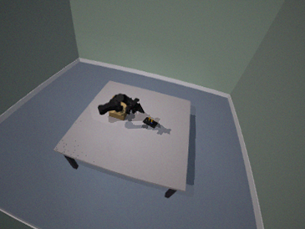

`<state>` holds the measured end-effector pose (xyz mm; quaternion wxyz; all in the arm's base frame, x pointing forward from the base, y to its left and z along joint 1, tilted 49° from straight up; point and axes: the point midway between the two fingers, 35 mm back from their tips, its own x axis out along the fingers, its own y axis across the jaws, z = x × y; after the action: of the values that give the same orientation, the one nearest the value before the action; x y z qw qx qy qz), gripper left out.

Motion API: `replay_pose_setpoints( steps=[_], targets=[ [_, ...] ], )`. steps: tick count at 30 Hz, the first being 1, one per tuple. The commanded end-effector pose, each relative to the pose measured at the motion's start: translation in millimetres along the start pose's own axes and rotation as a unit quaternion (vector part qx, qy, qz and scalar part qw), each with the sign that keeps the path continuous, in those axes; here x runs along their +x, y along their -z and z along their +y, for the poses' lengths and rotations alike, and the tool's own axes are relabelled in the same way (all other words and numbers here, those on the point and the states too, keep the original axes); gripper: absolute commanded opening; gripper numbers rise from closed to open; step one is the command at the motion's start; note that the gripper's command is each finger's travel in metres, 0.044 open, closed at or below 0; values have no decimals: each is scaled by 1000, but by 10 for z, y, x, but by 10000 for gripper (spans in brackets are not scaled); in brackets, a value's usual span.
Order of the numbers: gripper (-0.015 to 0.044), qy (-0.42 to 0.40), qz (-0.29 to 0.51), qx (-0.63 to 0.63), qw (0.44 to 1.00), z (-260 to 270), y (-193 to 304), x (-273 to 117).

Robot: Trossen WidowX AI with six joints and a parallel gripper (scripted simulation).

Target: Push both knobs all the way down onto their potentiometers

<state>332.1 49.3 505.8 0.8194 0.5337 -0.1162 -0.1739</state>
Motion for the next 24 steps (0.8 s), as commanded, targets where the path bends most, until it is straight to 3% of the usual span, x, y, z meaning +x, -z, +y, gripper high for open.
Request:
replay_pose_setpoints(
  steps=[1,12,24],
  targets=[
    [0,30,14,-44,999,-189,270,165],
    [0,142,61,-175,972,-1012,1078,603],
    [0,270,110,-303,907,-2114,1682,849]
  ],
)
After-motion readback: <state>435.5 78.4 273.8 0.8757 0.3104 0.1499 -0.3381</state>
